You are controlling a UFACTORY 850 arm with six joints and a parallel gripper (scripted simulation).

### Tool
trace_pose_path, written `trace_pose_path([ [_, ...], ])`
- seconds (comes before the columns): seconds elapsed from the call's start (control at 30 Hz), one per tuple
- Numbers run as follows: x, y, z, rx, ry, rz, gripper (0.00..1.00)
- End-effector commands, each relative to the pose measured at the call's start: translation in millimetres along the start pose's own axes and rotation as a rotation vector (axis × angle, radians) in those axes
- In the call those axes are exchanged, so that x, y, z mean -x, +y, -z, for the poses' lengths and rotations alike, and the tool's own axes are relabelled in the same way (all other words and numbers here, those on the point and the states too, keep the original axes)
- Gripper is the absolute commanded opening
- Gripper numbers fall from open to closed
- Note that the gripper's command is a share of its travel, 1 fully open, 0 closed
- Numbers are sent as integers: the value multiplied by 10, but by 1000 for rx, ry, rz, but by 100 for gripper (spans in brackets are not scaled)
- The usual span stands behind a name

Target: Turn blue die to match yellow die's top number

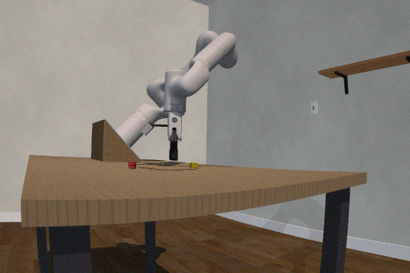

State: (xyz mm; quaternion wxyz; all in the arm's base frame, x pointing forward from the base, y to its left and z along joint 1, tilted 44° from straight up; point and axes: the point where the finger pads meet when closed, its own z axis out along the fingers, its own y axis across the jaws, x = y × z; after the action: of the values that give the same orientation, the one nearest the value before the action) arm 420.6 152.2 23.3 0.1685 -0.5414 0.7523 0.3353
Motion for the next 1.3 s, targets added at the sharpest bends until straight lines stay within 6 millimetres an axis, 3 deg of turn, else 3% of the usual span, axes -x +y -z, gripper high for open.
trace_pose_path([
  [0.0, 5, -5, 272, 0, 0, 0, 15],
  [0.33, 5, -5, 761, 0, 0, 0, 15],
  [0.87, 4, -26, 778, 0, 0, 29, 15],
  [1.07, 1, -176, 779, 0, -1, 237, 15],
  [1.17, 1, -177, 779, 0, -1, 239, 15],
  [1.27, -4, -280, 778, -1, -2, 383, 15],
])
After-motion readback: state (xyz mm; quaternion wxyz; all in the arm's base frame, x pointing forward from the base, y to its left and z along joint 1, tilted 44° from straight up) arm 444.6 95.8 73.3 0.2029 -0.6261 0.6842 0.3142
